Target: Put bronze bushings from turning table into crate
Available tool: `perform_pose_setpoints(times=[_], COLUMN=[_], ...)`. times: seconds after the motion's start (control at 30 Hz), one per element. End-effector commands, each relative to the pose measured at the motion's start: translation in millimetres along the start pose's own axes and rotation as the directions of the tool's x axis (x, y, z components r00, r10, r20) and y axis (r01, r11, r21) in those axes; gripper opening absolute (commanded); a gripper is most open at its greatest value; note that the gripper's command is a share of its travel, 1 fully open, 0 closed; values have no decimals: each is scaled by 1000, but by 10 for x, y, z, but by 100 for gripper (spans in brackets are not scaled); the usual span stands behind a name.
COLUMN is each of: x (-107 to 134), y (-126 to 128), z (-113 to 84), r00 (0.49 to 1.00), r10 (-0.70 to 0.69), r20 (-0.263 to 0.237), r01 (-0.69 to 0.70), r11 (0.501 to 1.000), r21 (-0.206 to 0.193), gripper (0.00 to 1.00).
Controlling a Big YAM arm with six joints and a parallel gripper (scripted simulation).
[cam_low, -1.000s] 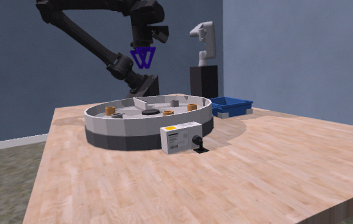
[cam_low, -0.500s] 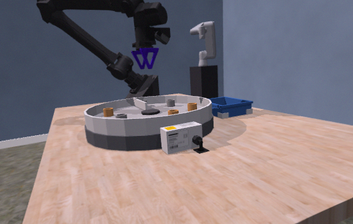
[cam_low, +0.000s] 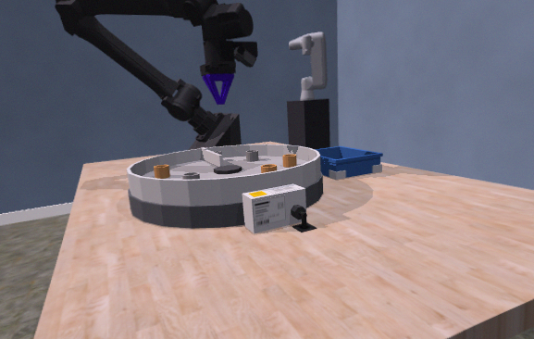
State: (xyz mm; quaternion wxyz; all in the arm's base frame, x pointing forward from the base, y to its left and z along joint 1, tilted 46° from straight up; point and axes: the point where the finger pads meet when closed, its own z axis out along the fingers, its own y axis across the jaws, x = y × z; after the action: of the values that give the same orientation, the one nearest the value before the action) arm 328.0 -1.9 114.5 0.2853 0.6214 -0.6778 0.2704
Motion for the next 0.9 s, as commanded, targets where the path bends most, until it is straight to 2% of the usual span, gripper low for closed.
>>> perform_pose_setpoints(times=[0.0,0.6,0.63,0.87], x=[19,19,19,19], y=[-112,-112,-112,-112], z=[-121,-121,-121,-121], r00=[1000,1000,1000,1000], r10=[4,4,4,4], r20=[16,16,16,16], r01=[-5,-5,-5,-5], r11=[1000,1000,1000,1000], r21=[31,31,31,31], gripper=[11,11,16,16])
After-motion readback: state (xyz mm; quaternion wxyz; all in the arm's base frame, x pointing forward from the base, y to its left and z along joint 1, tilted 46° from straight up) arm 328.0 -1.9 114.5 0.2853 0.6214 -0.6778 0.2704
